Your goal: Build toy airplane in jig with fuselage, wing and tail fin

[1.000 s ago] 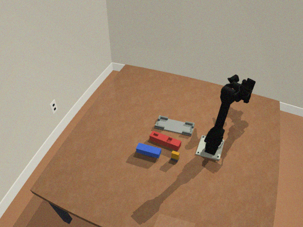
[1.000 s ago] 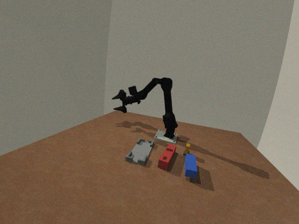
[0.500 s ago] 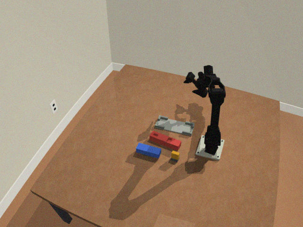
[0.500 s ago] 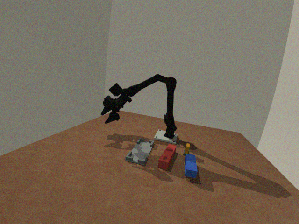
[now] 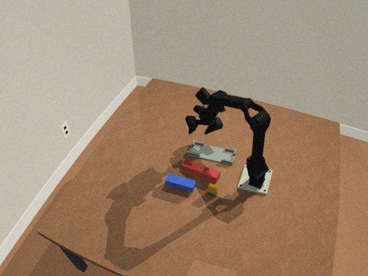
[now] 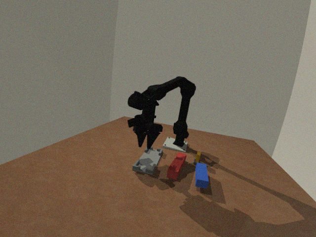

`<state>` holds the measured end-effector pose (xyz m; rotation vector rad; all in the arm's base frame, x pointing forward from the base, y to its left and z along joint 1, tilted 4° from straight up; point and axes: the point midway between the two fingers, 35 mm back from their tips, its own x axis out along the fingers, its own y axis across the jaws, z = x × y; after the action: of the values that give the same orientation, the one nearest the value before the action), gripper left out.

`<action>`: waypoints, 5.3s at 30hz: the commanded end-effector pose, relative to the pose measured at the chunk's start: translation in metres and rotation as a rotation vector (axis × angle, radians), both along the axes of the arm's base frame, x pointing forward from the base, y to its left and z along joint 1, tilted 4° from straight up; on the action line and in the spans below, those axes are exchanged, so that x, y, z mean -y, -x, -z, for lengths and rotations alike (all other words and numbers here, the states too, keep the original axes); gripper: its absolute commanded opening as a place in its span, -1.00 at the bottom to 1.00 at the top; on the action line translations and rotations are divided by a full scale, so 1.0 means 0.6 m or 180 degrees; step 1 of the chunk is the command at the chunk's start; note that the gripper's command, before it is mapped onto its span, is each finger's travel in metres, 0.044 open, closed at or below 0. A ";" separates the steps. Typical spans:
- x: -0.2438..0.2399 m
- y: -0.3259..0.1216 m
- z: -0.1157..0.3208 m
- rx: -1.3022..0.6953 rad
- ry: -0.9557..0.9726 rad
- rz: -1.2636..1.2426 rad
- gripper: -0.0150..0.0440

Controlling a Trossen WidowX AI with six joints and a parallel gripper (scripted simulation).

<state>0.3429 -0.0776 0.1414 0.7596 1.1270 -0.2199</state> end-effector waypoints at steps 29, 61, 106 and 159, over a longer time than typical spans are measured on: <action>-0.244 0.135 0.069 -0.0864 0.1058 -0.2219 1.00; -0.249 0.129 0.147 -0.0864 0.1058 -0.2219 1.00; -0.244 0.125 0.039 -0.0879 0.1055 -0.2238 -0.49; -0.097 0.125 0.017 -0.0816 0.1170 -0.2540 -0.49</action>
<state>0.2680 -0.0118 0.1357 -0.0717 1.4993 0.1434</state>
